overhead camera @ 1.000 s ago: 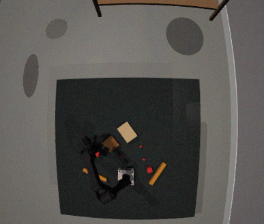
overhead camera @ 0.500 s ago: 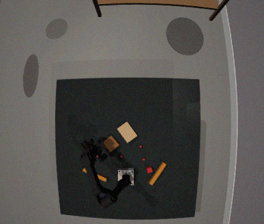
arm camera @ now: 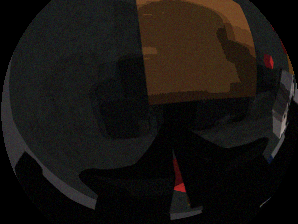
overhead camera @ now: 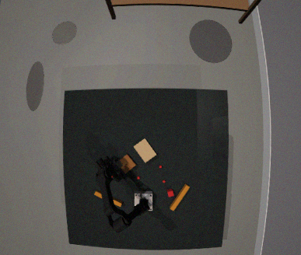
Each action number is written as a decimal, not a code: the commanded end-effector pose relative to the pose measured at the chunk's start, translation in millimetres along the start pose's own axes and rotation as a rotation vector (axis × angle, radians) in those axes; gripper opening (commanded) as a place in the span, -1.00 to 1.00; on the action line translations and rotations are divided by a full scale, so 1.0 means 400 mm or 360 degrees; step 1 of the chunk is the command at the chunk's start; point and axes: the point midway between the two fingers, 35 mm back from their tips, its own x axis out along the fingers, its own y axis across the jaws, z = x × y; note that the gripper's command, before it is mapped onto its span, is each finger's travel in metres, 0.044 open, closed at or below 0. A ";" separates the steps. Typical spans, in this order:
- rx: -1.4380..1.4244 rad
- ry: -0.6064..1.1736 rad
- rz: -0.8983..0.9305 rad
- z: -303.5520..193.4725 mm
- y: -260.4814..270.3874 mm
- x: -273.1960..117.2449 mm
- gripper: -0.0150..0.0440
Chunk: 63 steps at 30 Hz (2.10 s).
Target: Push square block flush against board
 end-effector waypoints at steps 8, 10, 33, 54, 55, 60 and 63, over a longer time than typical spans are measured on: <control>0.0008 -0.0006 -0.0001 0.025 0.001 0.009 -0.49; 0.0008 -0.0007 -0.0001 0.031 0.001 0.009 -0.49; 0.0008 -0.0010 -0.0001 0.085 0.004 0.008 -0.49; 0.0008 -0.0005 -0.0001 0.001 0.006 0.009 -0.49; 0.0008 -0.0005 -0.0001 -0.003 0.006 0.009 -0.49; 0.0008 -0.0004 -0.0001 -0.024 0.005 0.009 -0.49; 0.0008 -0.0003 -0.0001 -0.035 0.004 0.009 -0.49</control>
